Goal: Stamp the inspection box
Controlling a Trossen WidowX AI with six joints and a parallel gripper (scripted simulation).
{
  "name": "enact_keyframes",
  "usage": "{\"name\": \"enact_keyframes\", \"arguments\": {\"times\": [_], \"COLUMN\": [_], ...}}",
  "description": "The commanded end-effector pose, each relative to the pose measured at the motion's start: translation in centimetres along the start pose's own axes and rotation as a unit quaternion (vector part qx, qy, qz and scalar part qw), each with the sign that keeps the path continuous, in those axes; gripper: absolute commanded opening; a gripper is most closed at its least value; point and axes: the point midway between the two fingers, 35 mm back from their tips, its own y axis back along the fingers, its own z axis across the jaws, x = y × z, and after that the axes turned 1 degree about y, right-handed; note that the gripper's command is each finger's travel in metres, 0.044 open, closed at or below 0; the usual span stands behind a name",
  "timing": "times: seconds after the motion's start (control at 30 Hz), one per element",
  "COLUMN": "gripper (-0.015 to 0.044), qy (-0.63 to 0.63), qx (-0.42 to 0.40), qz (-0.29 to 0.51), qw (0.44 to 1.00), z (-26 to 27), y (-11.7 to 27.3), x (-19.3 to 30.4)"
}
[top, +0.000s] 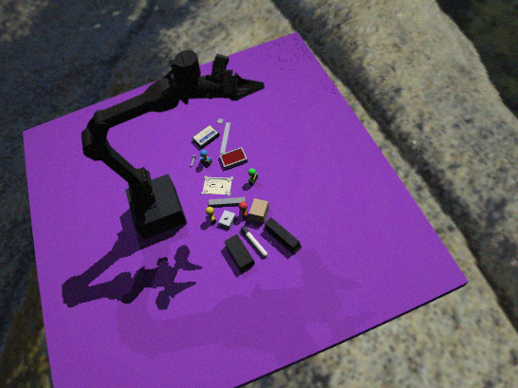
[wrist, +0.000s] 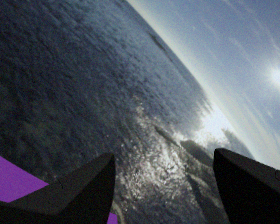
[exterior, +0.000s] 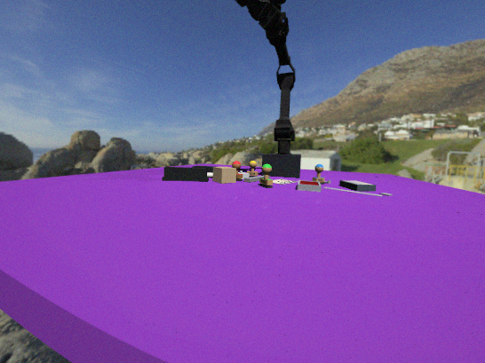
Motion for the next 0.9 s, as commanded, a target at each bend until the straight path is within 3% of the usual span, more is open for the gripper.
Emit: {"name": "enact_keyframes", "arguments": {"times": [0.0,0.4,0.7,0.87], "gripper": [0.022,0.022,0.022,0.022], "qy": [-0.029,-0.117,-0.175,-0.188], "qx": [-0.065,-0.286,-0.4,-0.415], "qz": [0.043,0.235,0.453,0.541], "qw": [0.997,0.921,0.777,0.707], "z": [4.5,20.9,32.4,35.2], "y": [-2.2,-4.9,-0.8,2.5], "x": [2.2,10.4,17.8,20.7]}}
